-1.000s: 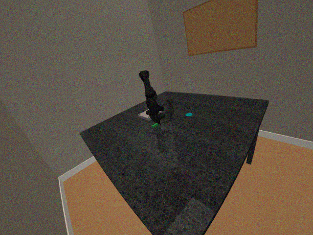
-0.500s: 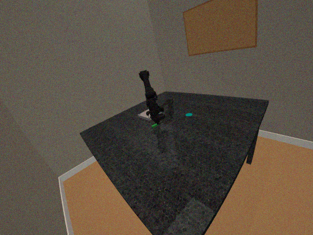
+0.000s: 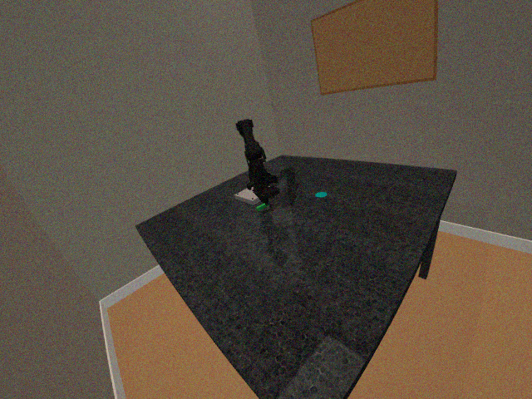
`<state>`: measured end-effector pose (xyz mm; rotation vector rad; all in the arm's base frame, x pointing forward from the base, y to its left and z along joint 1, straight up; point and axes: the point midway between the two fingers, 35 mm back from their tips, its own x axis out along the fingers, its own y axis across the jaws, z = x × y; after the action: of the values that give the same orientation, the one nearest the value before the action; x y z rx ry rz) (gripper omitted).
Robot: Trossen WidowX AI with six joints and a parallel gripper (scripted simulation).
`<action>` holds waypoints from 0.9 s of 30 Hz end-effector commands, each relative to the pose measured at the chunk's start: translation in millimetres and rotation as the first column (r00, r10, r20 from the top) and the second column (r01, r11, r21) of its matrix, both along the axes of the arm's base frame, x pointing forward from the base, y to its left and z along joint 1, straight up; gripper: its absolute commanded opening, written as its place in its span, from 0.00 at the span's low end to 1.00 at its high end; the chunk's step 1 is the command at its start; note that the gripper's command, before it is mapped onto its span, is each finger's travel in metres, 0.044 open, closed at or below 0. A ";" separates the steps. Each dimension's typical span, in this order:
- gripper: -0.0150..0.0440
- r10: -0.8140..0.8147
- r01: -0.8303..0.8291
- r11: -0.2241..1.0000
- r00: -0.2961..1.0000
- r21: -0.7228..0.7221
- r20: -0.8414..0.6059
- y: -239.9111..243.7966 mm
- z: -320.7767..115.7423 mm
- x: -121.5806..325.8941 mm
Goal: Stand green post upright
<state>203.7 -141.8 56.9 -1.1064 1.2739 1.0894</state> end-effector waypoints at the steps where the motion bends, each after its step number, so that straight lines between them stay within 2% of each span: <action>1: 0.29 0.005 -0.005 1.000 1.000 -0.006 0.014 -1.5 15.7 2.7; 21: 0.29 0.005 -0.005 1.000 1.000 -0.006 0.013 3.2 78.9 -4.3; 27: 0.29 0.001 -0.001 1.000 1.000 -0.006 0.014 5.4 81.7 -1.4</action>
<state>198.8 -137.9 133.9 -1.1118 1.2714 1.0859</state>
